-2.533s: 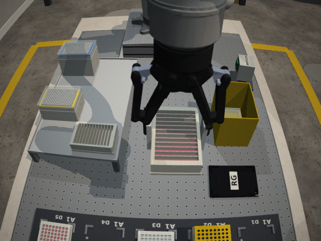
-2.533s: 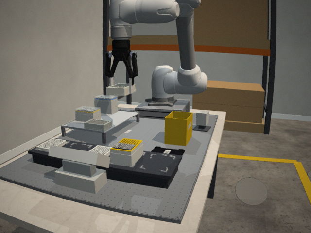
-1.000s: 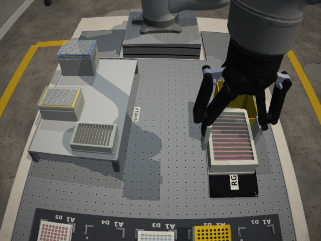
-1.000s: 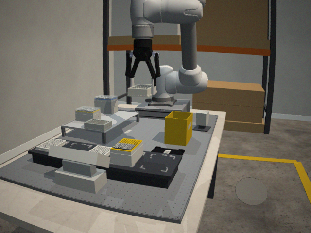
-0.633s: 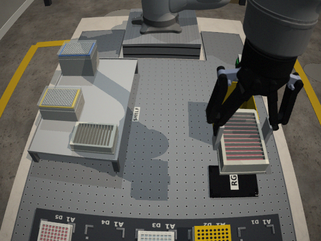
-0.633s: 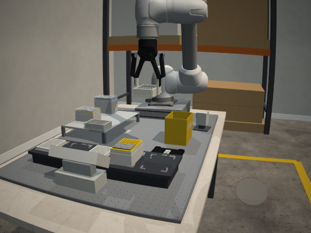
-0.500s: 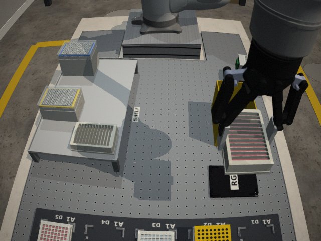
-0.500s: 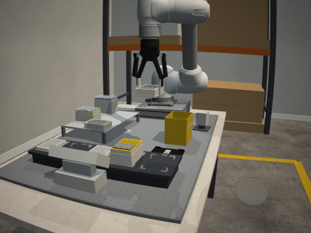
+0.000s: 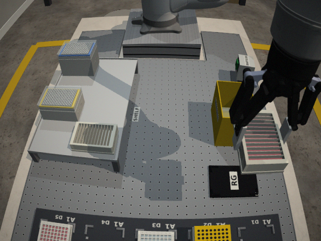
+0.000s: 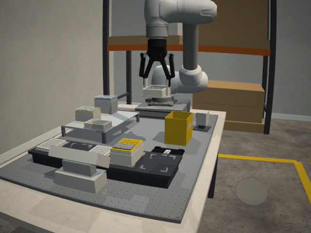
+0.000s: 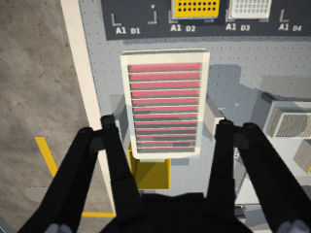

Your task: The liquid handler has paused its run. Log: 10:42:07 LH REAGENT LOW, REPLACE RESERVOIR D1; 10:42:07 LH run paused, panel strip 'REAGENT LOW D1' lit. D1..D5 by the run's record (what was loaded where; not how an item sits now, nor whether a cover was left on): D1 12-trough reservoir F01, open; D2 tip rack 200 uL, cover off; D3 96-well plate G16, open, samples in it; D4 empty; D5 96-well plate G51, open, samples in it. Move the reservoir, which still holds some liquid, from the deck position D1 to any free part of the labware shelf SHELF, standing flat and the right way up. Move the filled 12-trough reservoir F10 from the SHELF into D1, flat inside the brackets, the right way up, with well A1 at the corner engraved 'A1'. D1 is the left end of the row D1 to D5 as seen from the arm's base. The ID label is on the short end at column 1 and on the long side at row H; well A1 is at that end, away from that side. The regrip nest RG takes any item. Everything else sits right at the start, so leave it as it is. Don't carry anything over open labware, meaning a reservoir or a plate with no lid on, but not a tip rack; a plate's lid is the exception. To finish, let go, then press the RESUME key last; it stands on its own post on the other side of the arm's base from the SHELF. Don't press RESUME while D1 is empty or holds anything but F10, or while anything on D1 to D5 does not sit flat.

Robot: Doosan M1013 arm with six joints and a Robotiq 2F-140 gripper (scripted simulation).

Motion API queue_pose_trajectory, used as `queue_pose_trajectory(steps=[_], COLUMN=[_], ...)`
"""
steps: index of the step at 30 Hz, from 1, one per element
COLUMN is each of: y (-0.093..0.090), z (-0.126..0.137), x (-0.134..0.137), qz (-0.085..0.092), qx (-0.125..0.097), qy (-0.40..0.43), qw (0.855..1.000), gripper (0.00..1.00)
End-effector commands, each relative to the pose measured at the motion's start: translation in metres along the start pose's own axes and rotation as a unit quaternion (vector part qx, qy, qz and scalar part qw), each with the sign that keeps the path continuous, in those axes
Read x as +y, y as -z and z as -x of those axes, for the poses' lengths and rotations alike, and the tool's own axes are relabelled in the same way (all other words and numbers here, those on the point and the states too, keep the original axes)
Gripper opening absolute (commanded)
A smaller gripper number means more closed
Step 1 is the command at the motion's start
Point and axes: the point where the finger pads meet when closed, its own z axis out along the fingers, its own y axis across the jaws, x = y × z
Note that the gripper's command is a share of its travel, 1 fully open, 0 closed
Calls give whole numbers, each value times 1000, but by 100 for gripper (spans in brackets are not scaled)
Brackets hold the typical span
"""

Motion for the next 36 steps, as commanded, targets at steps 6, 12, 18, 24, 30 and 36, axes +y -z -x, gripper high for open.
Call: queue_pose_trajectory(steps=[6,12,18,24,30,36], y=[0,0,0,0,0,0], z=[0,0,0,0,-2,-16], x=[-16,-30,-44,-53,-58,-58], qz=[0,0,0,0,0,0], qx=[0,0,0,0,0,0], qy=[0,0,0,0,0,0], qw=[1000,1000,1000,1000,1000,1000], gripper=[0,0,0,0,0,0])
